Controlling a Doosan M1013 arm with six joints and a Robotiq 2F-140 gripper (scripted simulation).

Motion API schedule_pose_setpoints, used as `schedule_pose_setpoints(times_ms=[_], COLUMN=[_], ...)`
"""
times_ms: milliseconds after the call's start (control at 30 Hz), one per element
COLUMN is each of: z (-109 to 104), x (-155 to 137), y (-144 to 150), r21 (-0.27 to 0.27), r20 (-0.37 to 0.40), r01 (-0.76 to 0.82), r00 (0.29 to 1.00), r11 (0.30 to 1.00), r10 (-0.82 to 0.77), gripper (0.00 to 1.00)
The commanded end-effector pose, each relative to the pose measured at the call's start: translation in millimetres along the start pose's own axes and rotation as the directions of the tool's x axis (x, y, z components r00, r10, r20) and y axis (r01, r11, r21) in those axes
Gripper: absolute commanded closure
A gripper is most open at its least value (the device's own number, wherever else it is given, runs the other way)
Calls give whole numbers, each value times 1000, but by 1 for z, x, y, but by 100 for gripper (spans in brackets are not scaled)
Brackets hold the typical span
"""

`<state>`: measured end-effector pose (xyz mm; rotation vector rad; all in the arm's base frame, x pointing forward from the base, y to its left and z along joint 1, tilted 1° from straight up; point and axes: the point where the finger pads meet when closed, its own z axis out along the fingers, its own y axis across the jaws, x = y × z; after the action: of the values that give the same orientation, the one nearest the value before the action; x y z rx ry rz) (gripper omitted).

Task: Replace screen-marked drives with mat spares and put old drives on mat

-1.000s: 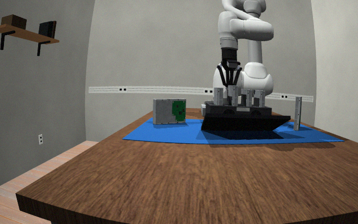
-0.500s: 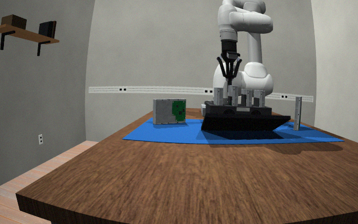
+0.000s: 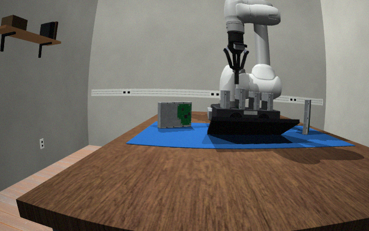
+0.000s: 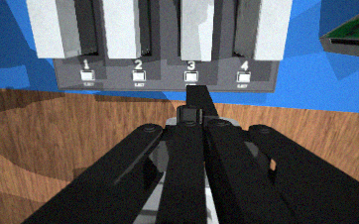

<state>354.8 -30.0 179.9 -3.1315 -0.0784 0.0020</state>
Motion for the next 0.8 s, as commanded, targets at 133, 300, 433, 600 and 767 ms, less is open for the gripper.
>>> schedule_pose_setpoints(times_ms=[133, 300, 433, 600, 767], z=[-8, -8, -9, -9, -10], x=[0, 1, 5, 14, 37], y=[0, 0, 0, 1, 1], r21=[0, 0, 0, 1, 7], r20=[-1, -1, -1, -1, 0], r01=[0, -5, -99, -273, -538], r00=[1000, 1000, 995, 962, 843], r11=[1000, 1000, 995, 962, 843], r10=[0, 5, 99, 273, 538], gripper=[90, 90, 90, 90, 90])
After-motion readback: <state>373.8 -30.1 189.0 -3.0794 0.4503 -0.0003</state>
